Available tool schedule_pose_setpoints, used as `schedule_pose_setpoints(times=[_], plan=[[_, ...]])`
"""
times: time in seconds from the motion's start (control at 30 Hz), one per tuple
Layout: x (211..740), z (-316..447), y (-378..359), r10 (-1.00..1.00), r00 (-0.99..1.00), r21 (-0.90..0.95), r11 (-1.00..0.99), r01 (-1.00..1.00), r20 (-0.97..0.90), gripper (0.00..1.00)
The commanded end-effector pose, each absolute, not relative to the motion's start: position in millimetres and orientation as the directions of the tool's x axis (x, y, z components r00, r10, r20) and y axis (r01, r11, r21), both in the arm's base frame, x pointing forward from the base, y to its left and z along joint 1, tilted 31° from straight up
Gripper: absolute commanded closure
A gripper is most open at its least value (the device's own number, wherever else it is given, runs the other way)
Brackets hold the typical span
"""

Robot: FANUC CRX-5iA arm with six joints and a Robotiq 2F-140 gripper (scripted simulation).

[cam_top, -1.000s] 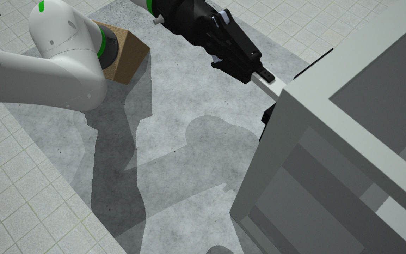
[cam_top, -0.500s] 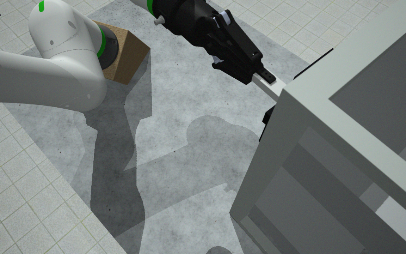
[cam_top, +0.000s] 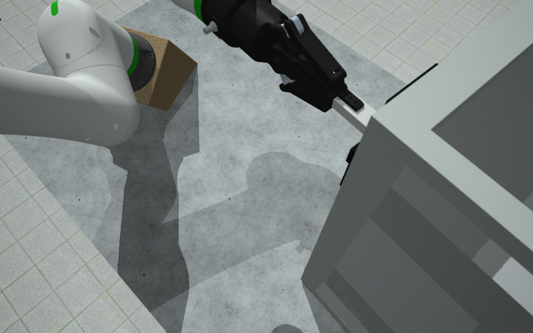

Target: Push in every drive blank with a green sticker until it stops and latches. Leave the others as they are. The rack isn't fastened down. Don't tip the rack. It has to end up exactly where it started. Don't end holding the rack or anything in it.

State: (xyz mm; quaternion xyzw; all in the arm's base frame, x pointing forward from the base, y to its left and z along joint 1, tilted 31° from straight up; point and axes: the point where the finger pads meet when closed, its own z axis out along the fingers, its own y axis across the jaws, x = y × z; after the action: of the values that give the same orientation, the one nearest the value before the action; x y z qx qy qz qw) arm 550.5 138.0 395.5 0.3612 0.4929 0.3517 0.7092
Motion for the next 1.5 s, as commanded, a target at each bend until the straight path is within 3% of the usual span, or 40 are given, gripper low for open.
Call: schedule_pose_setpoints(times=[0.0, 1.47], plan=[[550.7, 395.6, 137.9, 0.855, 0.267, 0.859, 0.492, -0.143, -0.445, 1.0], [555.1, 396.8, 137.1, 0.855, 0.267, 0.859, 0.492, -0.143, -0.445, 1.0]])
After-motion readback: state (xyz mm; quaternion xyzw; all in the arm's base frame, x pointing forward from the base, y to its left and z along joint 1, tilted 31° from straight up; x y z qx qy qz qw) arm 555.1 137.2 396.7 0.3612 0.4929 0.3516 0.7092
